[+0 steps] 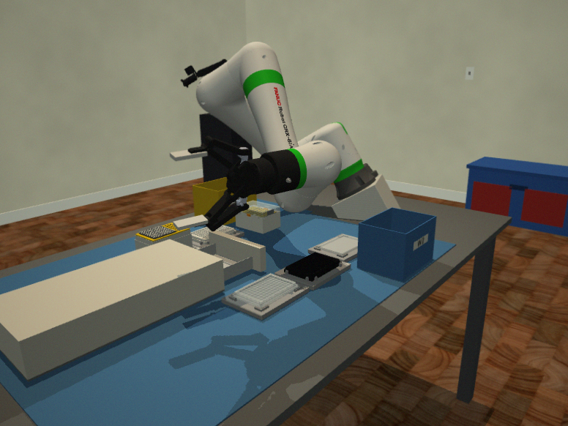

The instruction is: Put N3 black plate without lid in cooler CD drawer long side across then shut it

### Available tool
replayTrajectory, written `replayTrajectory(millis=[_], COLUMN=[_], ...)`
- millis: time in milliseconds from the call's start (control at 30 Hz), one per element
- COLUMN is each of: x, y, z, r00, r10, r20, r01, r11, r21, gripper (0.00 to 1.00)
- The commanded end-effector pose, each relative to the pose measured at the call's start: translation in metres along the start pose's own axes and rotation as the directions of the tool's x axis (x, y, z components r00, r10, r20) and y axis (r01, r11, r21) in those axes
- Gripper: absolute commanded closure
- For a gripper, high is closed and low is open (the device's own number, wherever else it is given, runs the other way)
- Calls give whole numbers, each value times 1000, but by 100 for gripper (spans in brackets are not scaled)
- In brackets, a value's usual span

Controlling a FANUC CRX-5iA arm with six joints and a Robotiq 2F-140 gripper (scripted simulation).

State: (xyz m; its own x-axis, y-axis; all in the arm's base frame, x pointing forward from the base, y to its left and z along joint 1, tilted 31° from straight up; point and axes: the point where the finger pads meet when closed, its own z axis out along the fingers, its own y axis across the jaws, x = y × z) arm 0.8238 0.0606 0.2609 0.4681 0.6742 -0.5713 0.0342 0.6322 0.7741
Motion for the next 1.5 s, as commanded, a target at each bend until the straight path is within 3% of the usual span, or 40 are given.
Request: replayTrajectory(millis=[0,533,567,633,733,833,933,1033,1133,1233,1367,1467], x=[0,0,-4,-14,-24,-38,-49,-63,-68,-83,-95,-110], y=[0,0,2,5,10,14,17,21,22,25,27,29], z=[0,0,1,4,7,10,12,13,14,15,15,14], r00=[1000,1000,1000,997,997,988,988,973,973,953,953,927], r10=[0,0,21,51,51,100,100,148,148,195,195,238], r20=[0,0,23,59,59,118,118,176,176,234,234,290], r01=[0,0,-21,-52,-52,-108,-108,-165,-165,-224,-224,-285], r11=[1000,1000,1000,998,998,993,993,983,983,969,969,950], r21=[0,0,12,30,30,58,58,83,83,107,107,129], gripper=[0,0,100,100,100,100,100,100,100,100,100,100])
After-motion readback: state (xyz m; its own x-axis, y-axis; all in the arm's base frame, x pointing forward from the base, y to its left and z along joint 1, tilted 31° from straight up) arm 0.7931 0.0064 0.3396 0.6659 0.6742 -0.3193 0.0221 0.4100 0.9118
